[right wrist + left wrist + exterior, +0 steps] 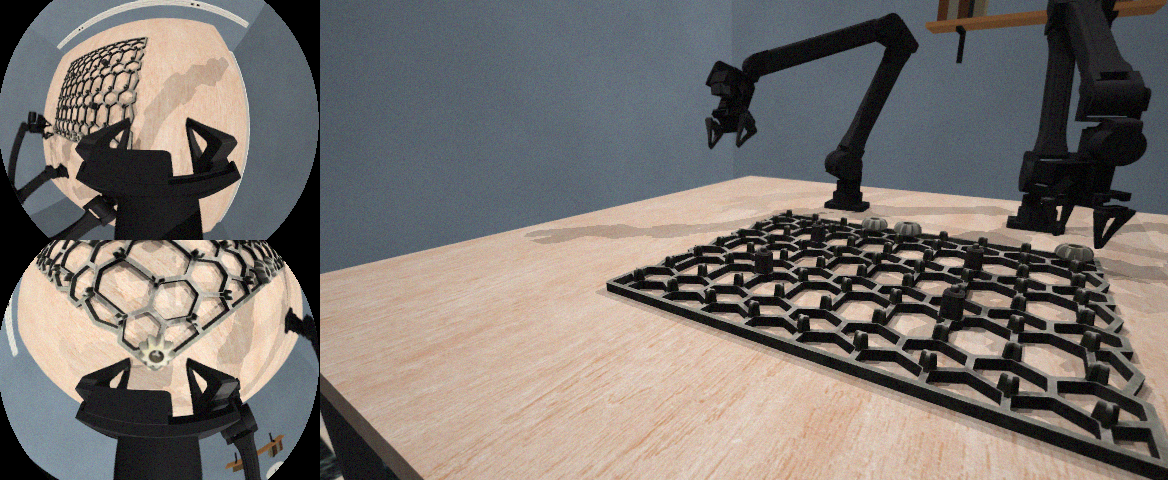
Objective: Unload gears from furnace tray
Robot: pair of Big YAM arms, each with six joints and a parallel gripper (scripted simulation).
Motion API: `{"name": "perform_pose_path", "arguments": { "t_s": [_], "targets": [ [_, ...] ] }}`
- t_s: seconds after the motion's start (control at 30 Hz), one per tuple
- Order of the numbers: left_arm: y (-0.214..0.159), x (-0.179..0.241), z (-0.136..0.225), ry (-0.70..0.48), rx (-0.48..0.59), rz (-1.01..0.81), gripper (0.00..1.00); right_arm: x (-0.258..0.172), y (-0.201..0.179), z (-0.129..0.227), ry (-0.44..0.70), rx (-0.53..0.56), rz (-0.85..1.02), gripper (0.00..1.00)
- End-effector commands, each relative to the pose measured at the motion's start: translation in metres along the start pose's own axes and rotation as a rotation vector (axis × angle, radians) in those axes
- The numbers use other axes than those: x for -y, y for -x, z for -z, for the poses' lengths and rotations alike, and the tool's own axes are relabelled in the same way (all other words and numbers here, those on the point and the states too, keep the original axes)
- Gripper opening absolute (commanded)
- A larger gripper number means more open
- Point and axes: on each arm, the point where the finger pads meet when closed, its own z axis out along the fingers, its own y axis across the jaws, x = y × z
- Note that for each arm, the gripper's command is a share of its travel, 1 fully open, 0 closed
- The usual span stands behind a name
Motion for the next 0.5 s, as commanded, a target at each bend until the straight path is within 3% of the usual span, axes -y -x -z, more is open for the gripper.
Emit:
{"name": "perform_pose_path", "arguments": {
  "t_s": [0.0, 0.1, 0.27, 0.47],
  "targets": [
    [0.006, -0.008, 0.008, 0.015, 0.009, -0.018, 0.86, -0.029, -0.010, -0.022, 0.109, -0.055, -0.199, 0.86],
    [0.006, -0.008, 0.008, 0.015, 0.009, -0.017, 0.86, -0.059, -0.012, -0.029, 0.194, -0.104, -0.295, 0.86],
    [0.006, -0.008, 0.008, 0.015, 0.009, -0.017, 0.86, -0.148, -0.024, -0.045, 0.384, -0.313, -0.533, 0.86],
    [0.006, -0.008, 0.008, 0.015, 0.009, -0.017, 0.86, -0.227, -0.047, -0.062, 0.364, -0.586, -0.736, 0.86]
  ]
}}
